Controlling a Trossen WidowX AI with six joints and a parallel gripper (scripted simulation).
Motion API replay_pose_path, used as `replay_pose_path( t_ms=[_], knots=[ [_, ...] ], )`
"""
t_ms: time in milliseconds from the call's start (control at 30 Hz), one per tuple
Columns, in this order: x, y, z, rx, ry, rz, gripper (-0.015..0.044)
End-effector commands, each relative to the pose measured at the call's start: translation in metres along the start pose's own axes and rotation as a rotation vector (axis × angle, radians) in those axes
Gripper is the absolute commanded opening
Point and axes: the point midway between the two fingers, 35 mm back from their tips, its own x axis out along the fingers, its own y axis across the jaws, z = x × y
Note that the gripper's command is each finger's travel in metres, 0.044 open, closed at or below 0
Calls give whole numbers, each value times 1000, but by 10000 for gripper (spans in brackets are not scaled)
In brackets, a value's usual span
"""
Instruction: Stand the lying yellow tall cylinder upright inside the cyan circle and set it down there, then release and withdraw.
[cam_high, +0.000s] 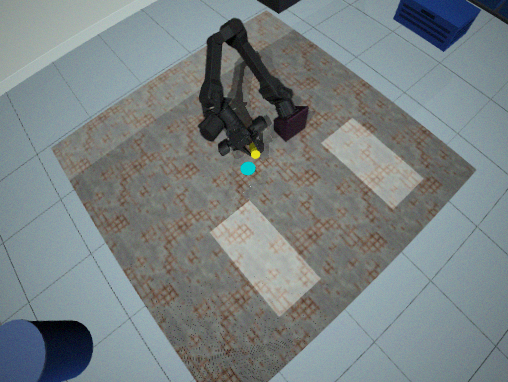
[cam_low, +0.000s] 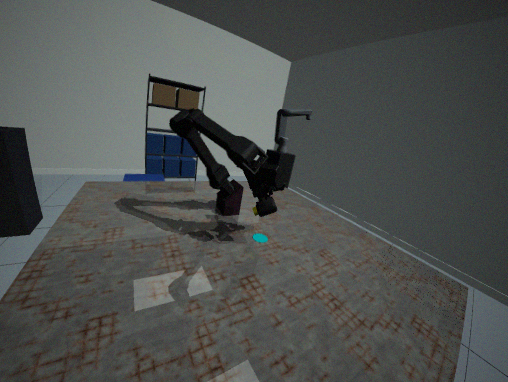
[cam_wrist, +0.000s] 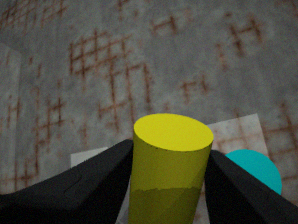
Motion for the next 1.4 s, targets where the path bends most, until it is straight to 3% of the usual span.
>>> replay_pose_path(
  t_ms=[0,1367],
  knots=[
    [1,1,-1,-6,-27,10,105],
    [-2,0,-1,-61,-327,23,105]
  ],
)
